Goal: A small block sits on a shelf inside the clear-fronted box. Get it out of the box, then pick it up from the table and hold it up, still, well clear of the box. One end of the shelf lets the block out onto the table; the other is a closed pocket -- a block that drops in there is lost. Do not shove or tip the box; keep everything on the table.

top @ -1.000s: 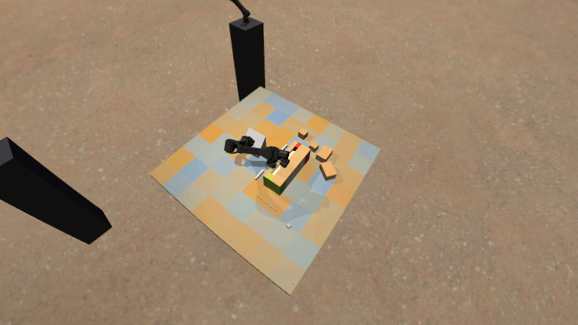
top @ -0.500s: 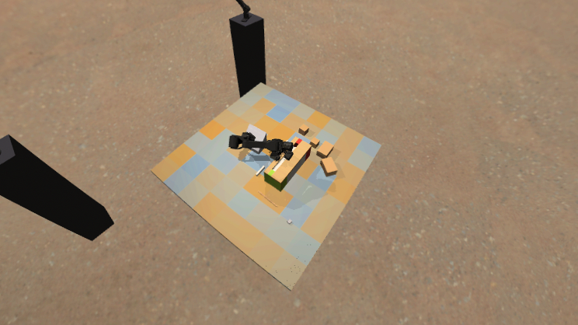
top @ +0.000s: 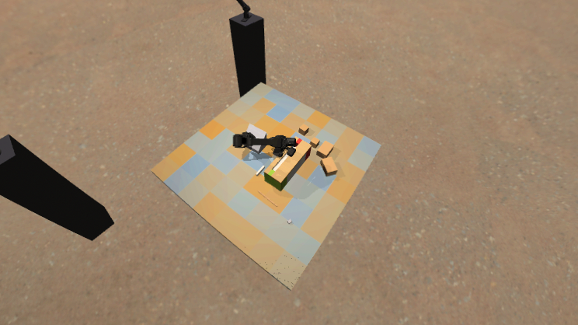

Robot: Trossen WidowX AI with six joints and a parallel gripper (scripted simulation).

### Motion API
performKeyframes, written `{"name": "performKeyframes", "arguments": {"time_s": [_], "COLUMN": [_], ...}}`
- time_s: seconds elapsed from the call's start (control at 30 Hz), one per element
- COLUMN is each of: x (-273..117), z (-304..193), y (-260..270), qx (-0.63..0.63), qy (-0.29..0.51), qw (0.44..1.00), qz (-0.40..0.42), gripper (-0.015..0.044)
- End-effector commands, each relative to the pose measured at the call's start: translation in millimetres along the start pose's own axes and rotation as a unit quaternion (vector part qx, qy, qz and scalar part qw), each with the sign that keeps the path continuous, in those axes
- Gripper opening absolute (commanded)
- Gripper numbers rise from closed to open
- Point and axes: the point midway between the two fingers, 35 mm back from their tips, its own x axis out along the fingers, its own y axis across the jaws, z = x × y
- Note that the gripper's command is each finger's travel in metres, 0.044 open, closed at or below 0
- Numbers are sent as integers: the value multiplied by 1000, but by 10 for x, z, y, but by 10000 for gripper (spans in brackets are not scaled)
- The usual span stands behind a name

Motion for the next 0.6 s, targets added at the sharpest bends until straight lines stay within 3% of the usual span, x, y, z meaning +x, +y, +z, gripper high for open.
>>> {"name": "performKeyframes", "arguments": {"time_s": [0.0, 0.57], "x": [58, 183], "z": [-119, -473], "y": [-6, -8], "qx": [1, 2], "qy": [1, 2], "qw": [1000, 1000], "qz": [-4, -3], "gripper": [400, 400]}}
